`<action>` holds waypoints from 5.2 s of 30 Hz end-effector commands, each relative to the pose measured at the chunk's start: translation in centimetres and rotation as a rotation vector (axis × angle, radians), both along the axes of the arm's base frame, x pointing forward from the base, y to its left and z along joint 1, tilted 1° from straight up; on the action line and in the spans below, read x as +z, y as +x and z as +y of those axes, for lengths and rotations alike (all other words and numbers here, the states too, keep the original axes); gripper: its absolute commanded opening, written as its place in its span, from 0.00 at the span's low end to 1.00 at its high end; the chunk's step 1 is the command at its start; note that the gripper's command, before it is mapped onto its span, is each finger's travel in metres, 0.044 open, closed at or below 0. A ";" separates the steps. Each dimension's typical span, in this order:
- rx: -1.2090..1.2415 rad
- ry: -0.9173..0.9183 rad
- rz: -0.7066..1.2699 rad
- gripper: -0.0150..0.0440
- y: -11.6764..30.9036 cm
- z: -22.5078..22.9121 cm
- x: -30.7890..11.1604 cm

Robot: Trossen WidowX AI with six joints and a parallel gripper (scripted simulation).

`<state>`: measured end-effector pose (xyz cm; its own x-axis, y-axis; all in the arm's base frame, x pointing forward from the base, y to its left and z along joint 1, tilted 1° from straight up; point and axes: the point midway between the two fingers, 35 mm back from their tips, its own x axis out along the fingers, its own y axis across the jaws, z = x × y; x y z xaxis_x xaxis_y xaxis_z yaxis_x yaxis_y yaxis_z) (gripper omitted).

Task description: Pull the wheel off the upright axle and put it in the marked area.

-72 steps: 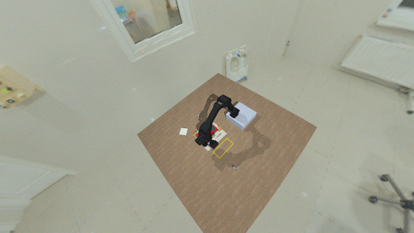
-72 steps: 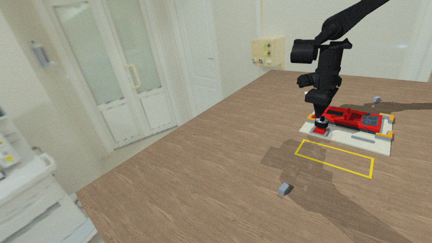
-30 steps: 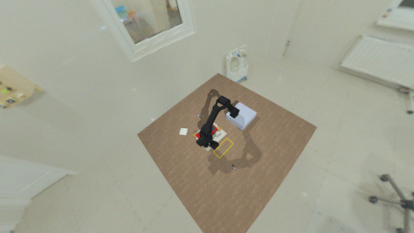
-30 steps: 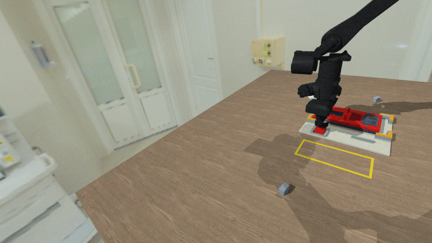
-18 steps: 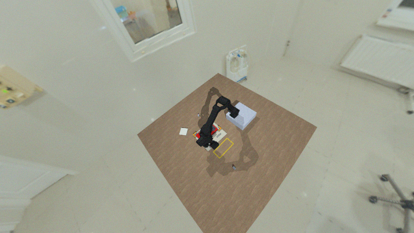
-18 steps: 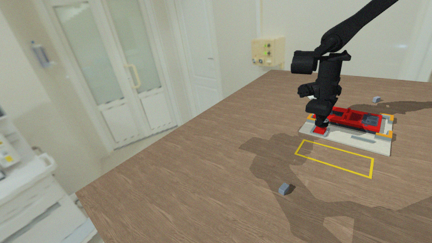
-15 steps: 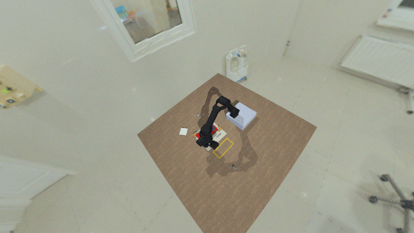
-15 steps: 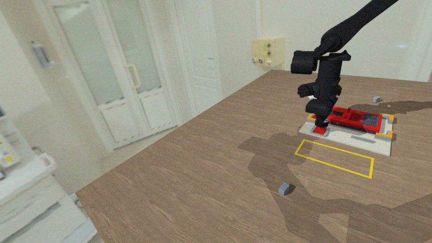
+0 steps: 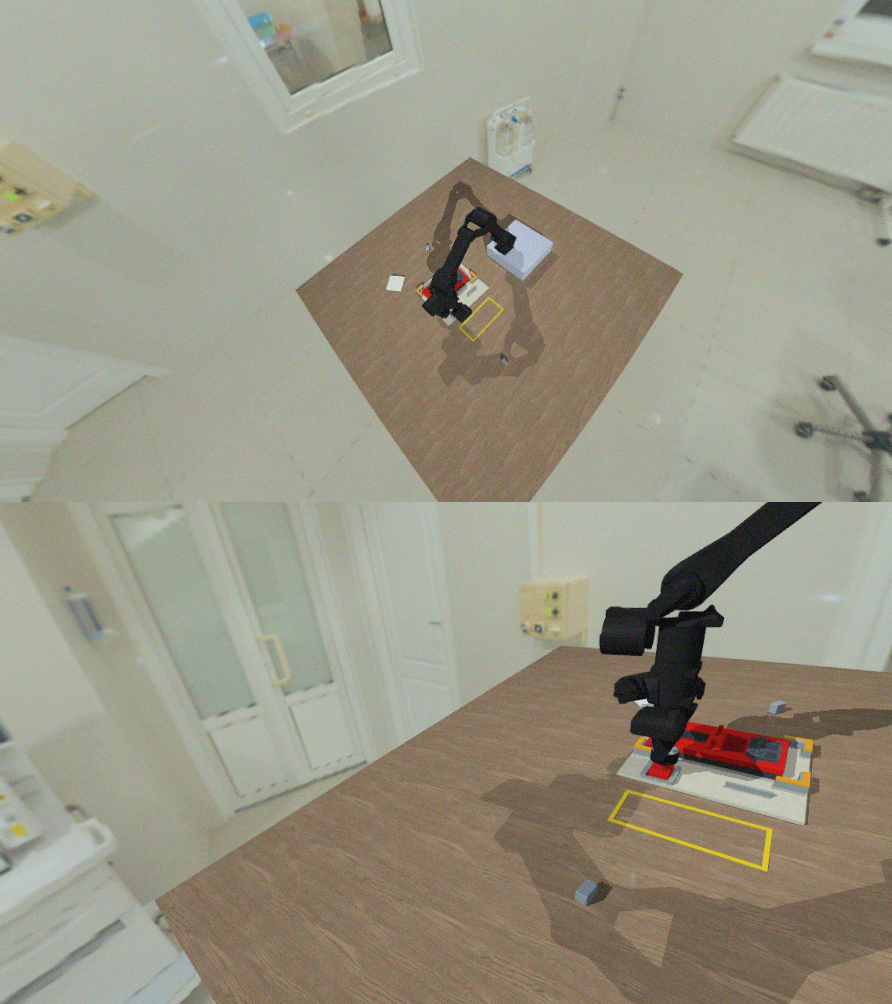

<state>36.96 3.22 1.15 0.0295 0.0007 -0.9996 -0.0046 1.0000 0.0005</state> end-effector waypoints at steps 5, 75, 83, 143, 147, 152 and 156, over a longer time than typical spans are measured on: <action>0.002 -0.001 0.001 0.25 -0.1 0.0 0.9; 0.005 -0.005 0.004 0.25 -0.3 0.0 5.0; 0.004 -0.003 0.009 0.25 -0.7 0.6 5.6; 0.006 0.006 0.011 0.25 -6.5 10.6 -4.1; 0.006 0.006 0.011 0.25 -6.5 10.6 -4.2; 0.011 0.006 0.004 0.34 -6.3 10.7 -3.8; 0.011 0.006 0.004 0.52 -6.3 10.7 -3.8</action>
